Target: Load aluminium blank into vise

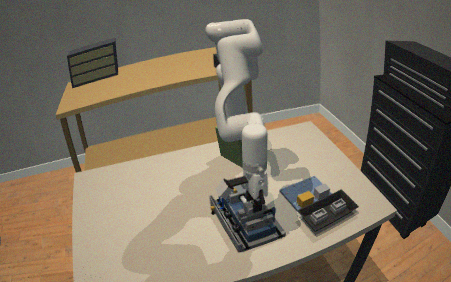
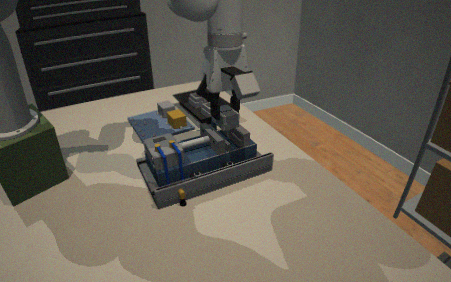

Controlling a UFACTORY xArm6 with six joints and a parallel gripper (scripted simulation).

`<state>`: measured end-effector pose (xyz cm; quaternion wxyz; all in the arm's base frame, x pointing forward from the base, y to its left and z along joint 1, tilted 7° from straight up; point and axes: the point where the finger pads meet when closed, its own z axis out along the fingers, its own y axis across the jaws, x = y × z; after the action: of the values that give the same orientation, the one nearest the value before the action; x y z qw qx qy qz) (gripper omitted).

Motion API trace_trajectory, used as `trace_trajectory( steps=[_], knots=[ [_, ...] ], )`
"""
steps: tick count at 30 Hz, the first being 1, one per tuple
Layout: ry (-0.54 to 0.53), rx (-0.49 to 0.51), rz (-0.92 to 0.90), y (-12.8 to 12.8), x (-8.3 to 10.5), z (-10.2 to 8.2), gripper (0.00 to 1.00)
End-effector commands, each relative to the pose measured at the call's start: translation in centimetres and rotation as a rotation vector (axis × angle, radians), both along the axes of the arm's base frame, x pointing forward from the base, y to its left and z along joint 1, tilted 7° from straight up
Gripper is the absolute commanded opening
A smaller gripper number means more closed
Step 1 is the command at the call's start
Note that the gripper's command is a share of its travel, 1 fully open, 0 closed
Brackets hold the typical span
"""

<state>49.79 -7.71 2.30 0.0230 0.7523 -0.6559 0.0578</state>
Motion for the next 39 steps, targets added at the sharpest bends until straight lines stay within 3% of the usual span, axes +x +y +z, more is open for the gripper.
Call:
trace_trajectory(
  steps=[1, 39],
  knots=[
    [-0.004, -0.001, 0.0, -0.03, 0.18, -0.05, 0.0],
    [-0.004, -0.001, 0.0, -0.09, 0.21, -0.73, 0.0]
  ],
)
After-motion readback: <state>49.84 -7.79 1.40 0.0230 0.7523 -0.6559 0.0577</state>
